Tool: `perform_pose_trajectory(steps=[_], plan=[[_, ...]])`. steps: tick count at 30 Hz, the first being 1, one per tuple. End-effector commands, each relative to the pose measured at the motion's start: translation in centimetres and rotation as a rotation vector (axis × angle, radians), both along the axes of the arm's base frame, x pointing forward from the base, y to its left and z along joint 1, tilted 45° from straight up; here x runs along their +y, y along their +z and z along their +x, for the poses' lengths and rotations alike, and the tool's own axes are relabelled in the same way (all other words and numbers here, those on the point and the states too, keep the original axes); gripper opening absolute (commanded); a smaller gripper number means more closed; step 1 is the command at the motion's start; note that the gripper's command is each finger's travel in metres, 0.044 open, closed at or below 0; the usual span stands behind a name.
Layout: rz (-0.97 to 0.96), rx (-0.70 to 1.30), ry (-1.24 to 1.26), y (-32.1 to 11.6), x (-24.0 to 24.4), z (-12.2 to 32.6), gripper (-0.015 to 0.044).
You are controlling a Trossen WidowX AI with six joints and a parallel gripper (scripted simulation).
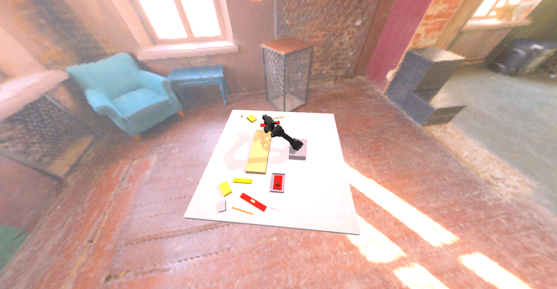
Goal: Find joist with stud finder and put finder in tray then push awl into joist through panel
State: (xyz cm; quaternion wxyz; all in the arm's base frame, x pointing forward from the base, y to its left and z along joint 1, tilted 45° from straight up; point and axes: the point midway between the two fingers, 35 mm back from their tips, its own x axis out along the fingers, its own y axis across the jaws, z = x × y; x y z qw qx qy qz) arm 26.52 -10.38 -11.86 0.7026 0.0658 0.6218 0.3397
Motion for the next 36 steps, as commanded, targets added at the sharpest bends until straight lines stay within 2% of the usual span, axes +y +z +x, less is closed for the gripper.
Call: perform_pose_trajectory(steps=[1, 5, 7, 26, 36], plan=[[0.052, 0.107, -0.072, -4.3, -2.2, -4.5, 0.044], [0.133, 0.202, -0.147, -8.5, -3.0, -9.9, 0.044], [0.149, 0.216, -0.159, -9.1, -2.9, -10.8, 0.044], [0.15, 0.217, -0.159, -8.3, -2.0, -11.1, 0.044], [0.151, 0.216, -0.159, -9.3, -1.0, -11.0, 0.044]])
